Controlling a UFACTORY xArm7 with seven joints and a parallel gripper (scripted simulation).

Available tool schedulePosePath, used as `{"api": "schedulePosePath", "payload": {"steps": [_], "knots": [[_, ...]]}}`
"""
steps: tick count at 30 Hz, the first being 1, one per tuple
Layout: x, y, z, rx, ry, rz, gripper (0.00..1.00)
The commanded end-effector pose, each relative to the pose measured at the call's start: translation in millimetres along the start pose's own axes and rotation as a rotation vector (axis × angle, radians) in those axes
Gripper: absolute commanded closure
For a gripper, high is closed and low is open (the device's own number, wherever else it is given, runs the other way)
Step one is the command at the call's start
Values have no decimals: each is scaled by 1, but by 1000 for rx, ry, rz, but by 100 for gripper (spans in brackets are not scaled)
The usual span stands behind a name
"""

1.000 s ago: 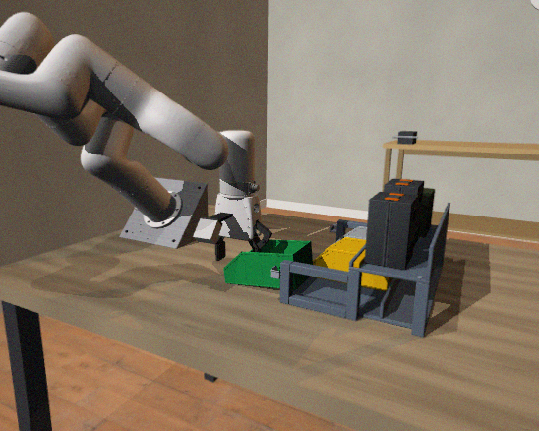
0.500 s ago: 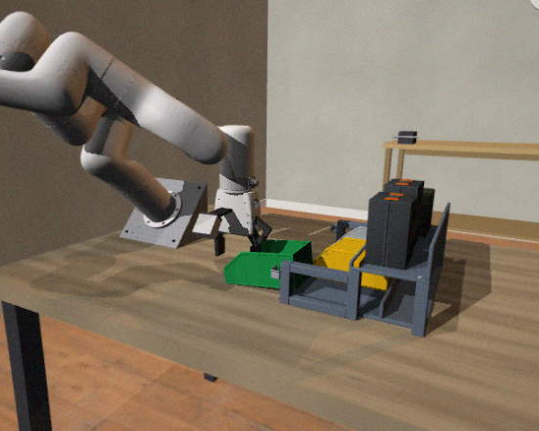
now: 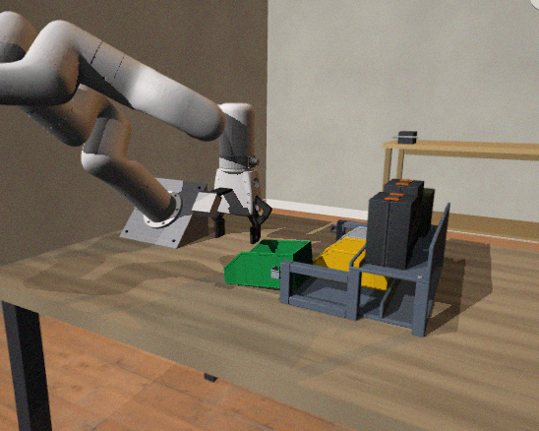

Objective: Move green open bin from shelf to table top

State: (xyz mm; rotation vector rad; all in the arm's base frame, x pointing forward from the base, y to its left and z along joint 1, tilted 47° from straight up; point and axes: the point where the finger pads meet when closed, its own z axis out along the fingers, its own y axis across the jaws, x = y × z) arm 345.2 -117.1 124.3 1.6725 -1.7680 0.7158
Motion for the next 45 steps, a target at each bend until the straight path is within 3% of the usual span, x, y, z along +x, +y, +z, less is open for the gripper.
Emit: {"api": "schedulePosePath", "payload": {"steps": [1, 3, 15, 20, 45], "knots": [[-1, -2, -22, 7, -2, 0, 0], [-1, -2, -36, 8, -2, 0, 0], [-1, -2, -36, 8, -2, 0, 0], [-1, -2, -27, 8, -2, 0, 0], [-1, -2, -21, 8, -2, 0, 0]]}}
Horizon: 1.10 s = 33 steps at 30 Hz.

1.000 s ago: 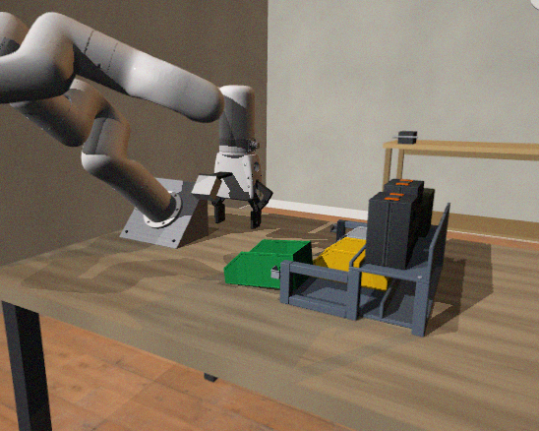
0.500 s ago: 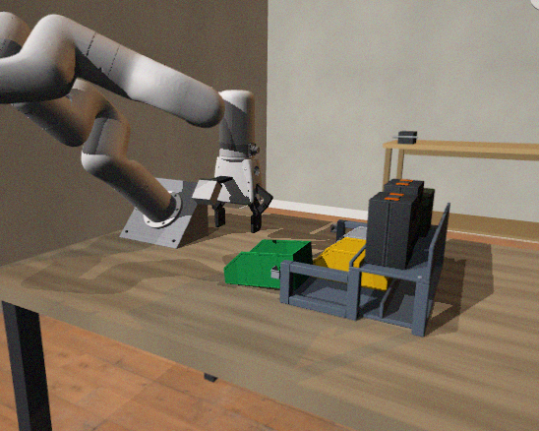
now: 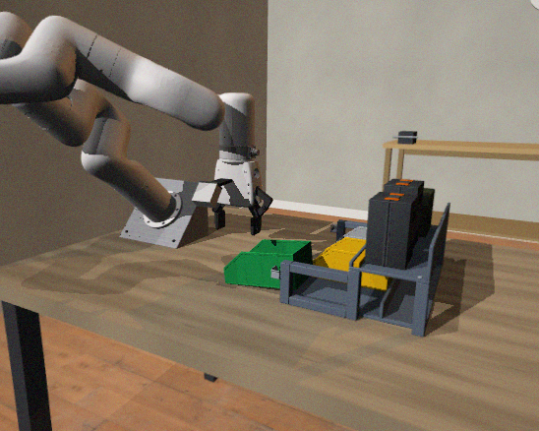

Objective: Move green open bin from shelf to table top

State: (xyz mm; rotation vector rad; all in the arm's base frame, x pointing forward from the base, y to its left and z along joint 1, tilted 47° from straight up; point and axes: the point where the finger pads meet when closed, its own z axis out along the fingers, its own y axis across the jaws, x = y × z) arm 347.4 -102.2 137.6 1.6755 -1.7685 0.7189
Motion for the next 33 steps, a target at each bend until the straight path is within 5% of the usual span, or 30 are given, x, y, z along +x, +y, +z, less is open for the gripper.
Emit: {"api": "schedulePosePath", "payload": {"steps": [1, 21, 22, 33], "knots": [[0, -1, -1, 4, -1, 0, 0], [0, -1, 1, 4, -1, 0, 0], [0, -1, 1, 4, -1, 0, 67], [0, -1, 1, 4, -1, 0, 67]]}}
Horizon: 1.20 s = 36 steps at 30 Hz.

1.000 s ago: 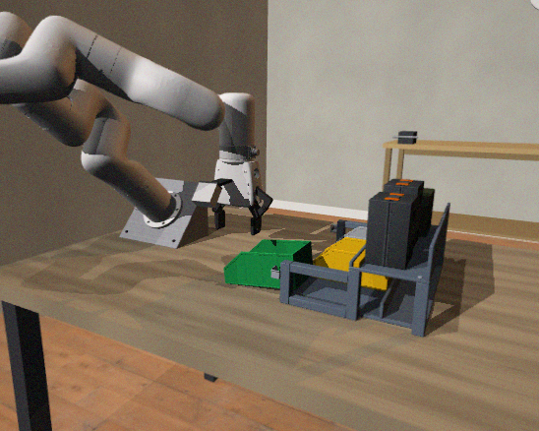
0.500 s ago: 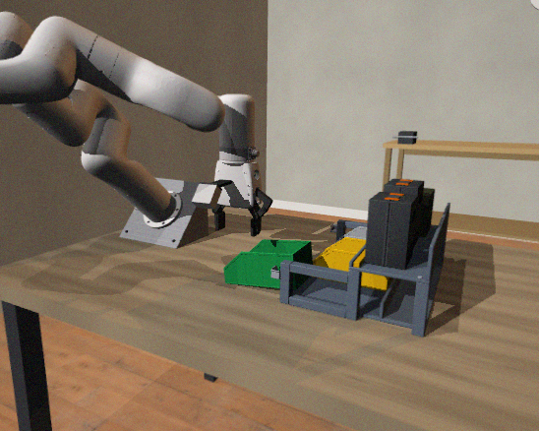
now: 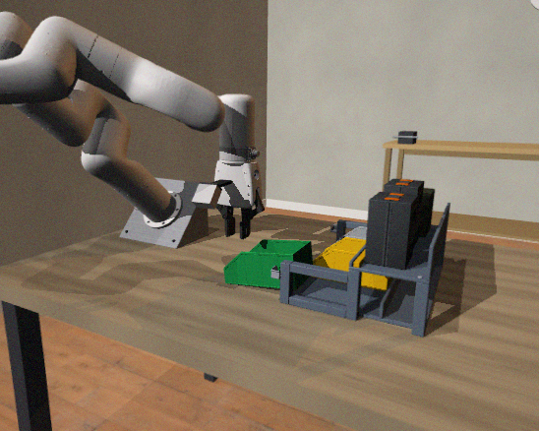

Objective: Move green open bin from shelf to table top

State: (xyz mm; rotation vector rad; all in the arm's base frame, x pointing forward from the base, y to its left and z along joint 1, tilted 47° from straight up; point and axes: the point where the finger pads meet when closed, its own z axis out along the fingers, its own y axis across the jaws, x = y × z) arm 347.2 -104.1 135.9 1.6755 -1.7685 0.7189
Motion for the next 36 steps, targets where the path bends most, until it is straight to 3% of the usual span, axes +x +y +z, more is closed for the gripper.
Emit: {"api": "schedulePosePath", "payload": {"steps": [1, 5, 10, 22, 27, 36], "knots": [[0, -1, -1, 4, -1, 0, 67], [0, -1, -1, 4, -1, 0, 67], [0, -39, -13, 4, -1, 0, 67], [0, -39, -13, 4, -1, 0, 67], [0, -77, -25, 4, -1, 0, 67], [0, -77, -25, 4, -1, 0, 67]]}}
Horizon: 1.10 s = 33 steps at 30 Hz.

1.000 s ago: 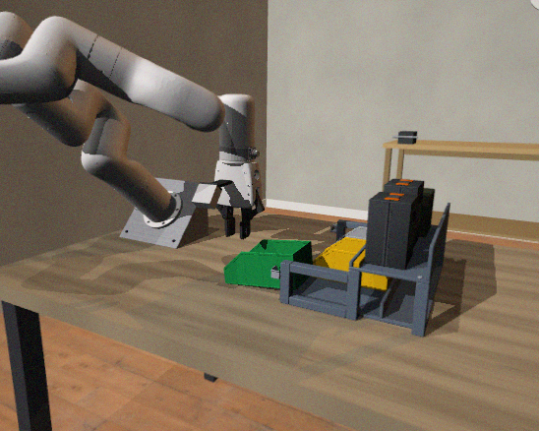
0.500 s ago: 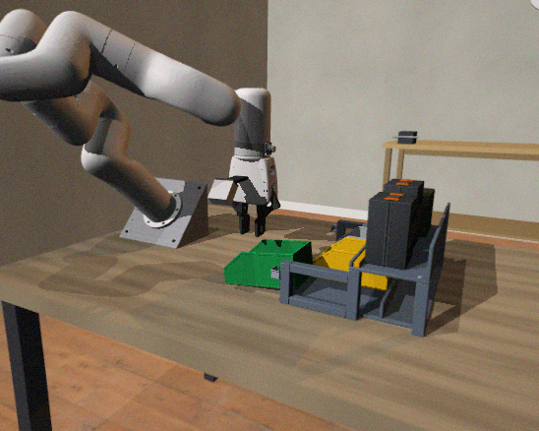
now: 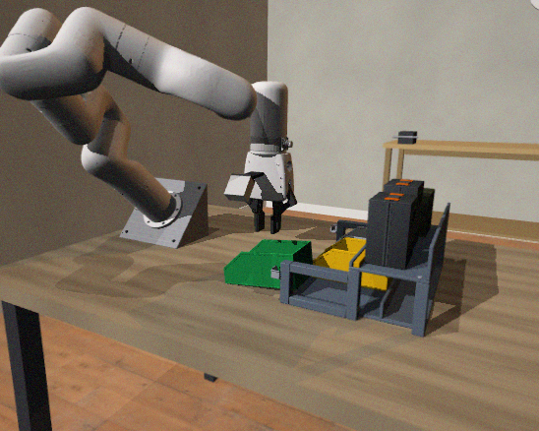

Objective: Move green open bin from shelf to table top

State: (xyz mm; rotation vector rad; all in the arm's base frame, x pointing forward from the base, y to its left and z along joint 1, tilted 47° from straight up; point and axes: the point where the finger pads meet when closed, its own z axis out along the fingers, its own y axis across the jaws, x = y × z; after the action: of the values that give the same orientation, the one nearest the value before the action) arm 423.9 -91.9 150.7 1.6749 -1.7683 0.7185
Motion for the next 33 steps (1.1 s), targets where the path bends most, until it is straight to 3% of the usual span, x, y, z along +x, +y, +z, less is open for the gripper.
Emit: {"api": "schedulePosePath", "payload": {"steps": [1, 3, 8, 20, 25, 33], "knots": [[-1, -2, -2, 5, -1, 0, 67], [-1, -2, -2, 5, -1, 0, 67], [-1, -39, -14, 5, -2, 0, 67], [-1, -39, -14, 5, -2, 0, 67], [-1, -92, -31, 5, -2, 0, 67], [-1, -92, -31, 5, -2, 0, 67]]}}
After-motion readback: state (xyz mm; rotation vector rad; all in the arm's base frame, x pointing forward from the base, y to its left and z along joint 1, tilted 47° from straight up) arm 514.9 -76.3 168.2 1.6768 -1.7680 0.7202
